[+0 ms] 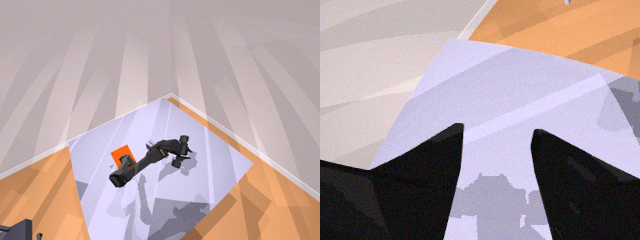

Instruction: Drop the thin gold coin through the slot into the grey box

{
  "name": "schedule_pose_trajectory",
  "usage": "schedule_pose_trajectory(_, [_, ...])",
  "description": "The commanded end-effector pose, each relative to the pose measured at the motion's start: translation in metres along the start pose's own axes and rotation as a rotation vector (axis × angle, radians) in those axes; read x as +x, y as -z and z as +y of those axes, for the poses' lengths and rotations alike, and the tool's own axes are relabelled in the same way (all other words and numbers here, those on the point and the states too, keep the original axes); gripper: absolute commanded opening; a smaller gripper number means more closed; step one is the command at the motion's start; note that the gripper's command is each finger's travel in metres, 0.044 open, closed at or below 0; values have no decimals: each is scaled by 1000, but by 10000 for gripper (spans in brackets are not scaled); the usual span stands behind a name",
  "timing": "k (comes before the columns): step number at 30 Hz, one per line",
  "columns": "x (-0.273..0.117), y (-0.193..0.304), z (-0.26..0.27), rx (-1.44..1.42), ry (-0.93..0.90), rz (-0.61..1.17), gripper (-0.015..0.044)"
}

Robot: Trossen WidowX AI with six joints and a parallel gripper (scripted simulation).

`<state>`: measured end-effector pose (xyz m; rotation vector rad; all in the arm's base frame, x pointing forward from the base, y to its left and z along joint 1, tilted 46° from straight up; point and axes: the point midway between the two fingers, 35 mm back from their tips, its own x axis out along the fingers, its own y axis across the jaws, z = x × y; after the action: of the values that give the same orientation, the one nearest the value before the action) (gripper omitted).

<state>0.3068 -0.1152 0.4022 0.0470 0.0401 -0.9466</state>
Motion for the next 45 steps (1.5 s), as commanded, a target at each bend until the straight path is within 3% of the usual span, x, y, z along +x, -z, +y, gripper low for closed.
schedule_pose_trajectory(1, [14, 64, 38, 20, -25, 192, 161])
schedule_pose_trajectory(11, [4, 199, 61, 47, 128, 565, 161])
schedule_pose_trajectory(20, [-25, 295, 44, 18, 512, 764, 161])
schedule_pose_trajectory(33, [-36, 303, 32, 8, 575, 770, 161])
schedule_pose_trajectory(45, [-7, 334, 8, 8, 575, 768, 161])
